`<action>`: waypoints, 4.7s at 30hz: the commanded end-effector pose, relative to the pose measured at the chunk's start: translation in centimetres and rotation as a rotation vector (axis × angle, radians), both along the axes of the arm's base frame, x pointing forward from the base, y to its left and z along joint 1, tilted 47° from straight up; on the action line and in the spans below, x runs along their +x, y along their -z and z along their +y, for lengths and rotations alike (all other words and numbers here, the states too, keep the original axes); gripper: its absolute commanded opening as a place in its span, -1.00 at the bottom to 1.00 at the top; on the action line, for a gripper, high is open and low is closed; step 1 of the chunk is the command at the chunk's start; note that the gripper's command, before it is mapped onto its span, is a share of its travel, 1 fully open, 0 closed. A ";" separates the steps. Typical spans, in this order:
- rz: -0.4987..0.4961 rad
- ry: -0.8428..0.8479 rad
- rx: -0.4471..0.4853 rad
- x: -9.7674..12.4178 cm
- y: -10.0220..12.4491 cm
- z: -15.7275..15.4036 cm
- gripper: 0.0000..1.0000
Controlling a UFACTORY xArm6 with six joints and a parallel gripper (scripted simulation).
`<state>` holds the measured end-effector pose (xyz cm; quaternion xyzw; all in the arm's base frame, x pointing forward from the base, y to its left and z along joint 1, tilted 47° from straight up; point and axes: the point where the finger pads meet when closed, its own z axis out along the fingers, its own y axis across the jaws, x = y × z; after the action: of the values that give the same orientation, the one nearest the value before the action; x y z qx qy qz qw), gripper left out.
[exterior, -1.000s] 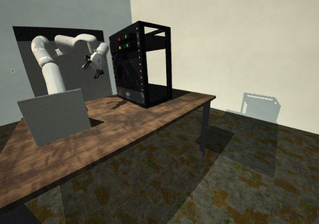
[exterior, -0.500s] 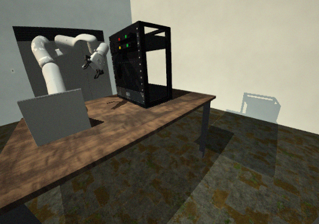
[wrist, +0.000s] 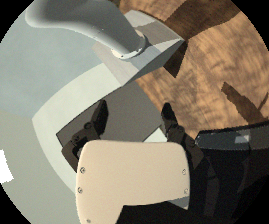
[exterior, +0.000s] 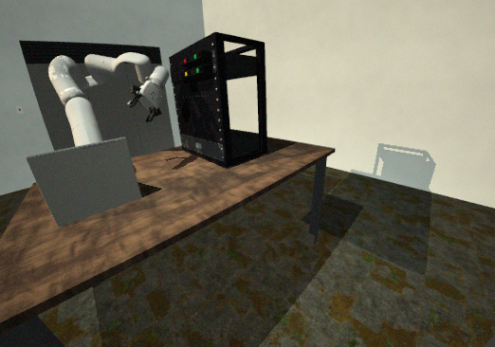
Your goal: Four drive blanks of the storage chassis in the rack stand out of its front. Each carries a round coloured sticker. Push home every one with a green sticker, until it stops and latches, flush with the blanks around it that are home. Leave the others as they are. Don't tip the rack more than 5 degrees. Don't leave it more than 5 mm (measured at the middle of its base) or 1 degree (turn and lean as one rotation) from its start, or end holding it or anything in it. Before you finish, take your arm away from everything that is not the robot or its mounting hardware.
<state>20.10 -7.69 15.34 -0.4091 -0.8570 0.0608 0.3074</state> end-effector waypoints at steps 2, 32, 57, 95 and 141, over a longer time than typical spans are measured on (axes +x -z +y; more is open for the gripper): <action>-0.002 0.010 -0.001 0.0 0.0 0.0 1.00; 0.026 0.268 -0.009 -0.9 0.3 0.9 1.00; 0.108 0.711 -0.012 -1.5 0.4 2.6 1.00; 0.362 1.453 0.033 -0.1 -0.5 4.2 1.00; 0.856 2.192 0.229 3.7 -3.0 2.1 1.00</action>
<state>23.34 -5.05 17.99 -0.8533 0.0753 -0.1724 0.4864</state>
